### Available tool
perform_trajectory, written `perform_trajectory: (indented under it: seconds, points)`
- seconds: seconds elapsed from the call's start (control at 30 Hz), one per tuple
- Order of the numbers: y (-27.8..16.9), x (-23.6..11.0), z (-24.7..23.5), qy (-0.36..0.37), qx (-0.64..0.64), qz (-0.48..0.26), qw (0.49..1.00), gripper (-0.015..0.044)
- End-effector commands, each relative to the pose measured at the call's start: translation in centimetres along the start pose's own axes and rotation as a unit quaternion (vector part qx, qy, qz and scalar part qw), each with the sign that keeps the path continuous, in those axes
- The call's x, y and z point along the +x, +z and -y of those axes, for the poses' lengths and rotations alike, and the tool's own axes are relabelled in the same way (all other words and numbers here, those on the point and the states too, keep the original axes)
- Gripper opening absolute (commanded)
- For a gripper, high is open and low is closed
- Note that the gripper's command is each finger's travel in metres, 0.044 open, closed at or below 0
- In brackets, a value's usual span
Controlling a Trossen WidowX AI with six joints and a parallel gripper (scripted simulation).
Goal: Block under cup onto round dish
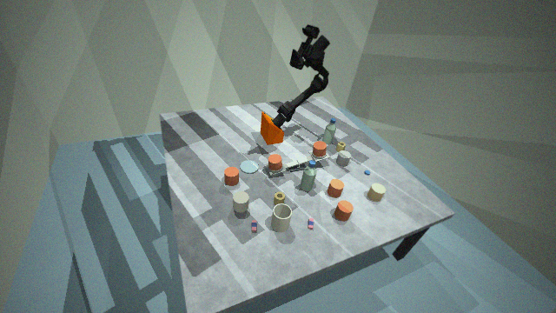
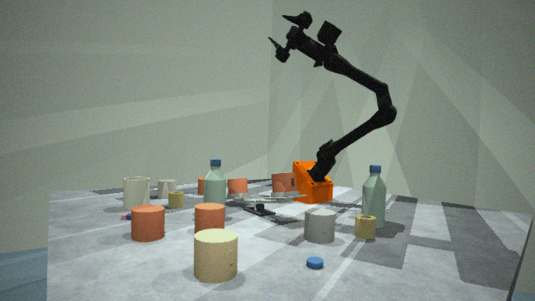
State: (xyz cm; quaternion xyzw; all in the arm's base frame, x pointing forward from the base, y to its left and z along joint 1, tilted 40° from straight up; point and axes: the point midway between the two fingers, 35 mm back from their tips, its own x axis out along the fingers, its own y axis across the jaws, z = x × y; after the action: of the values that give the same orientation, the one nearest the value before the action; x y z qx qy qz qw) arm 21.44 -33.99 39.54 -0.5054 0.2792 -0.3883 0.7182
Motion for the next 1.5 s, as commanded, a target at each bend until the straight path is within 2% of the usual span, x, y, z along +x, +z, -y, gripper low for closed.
perform_trajectory:
  seconds: [0.0, 0.37, 0.73, 1.1, 1.47]
  points:
    - [-0.3, -0.1, -3.1, 0.059, 0.014, 0.009, 0.998, 0.044]
    - [-0.8, -1.8, -11.2, 0.221, 0.065, 0.024, 0.973, 0.044]
    - [-1.0, -5.5, -18.2, 0.374, 0.136, 0.027, 0.917, 0.044]
    - [-0.6, -10.6, -23.6, 0.508, 0.223, 0.016, 0.832, 0.044]
    - [0.4, -16.3, -27.0, 0.617, 0.319, -0.01, 0.72, 0.044]
